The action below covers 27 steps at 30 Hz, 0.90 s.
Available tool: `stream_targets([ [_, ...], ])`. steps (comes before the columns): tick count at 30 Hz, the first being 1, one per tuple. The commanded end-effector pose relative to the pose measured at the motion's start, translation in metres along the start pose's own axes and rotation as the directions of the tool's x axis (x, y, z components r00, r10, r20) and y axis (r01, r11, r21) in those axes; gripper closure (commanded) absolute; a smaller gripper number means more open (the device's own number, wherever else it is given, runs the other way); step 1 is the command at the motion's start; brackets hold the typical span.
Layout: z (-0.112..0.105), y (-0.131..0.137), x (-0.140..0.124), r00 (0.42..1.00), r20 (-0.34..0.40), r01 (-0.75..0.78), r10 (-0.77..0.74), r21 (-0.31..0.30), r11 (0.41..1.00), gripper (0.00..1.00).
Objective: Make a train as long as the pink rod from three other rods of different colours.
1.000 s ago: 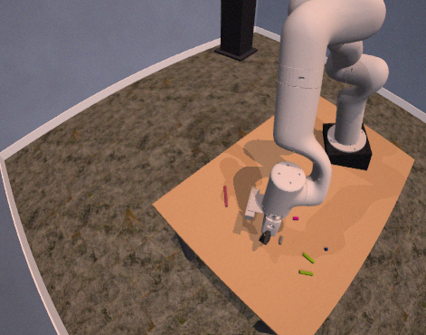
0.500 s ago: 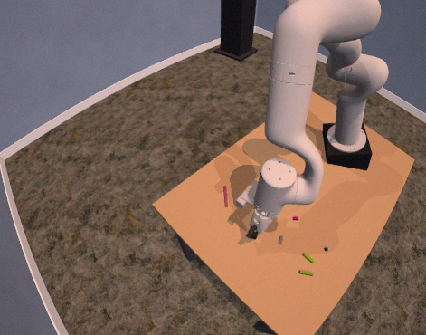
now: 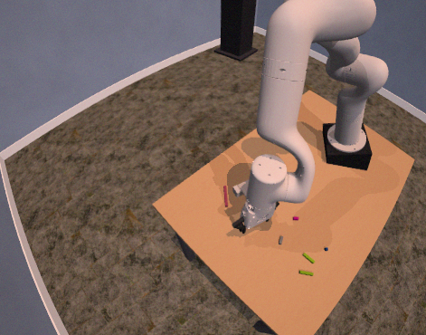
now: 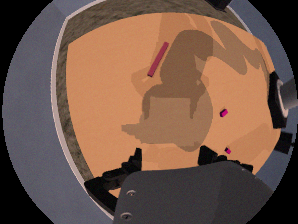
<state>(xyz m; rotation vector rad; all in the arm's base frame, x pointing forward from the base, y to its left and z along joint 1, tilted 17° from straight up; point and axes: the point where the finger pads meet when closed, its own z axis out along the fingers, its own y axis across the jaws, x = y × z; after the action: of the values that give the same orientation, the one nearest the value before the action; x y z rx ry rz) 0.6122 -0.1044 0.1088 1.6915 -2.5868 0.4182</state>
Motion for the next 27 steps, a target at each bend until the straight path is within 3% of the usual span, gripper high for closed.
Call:
stream_targets([
  [1, -0.001, -0.007, 0.007, 0.986, -0.009, -0.165, 0.166, 0.021, 0.986, 0.0],
  [13, -0.002, -0.017, 0.022, 0.891, -0.001, -0.453, 0.453, 0.023, 0.891, 0.0],
  [27, -0.002, -0.018, 0.023, 0.879, -0.001, -0.476, 0.476, 0.023, 0.879, 0.0],
])
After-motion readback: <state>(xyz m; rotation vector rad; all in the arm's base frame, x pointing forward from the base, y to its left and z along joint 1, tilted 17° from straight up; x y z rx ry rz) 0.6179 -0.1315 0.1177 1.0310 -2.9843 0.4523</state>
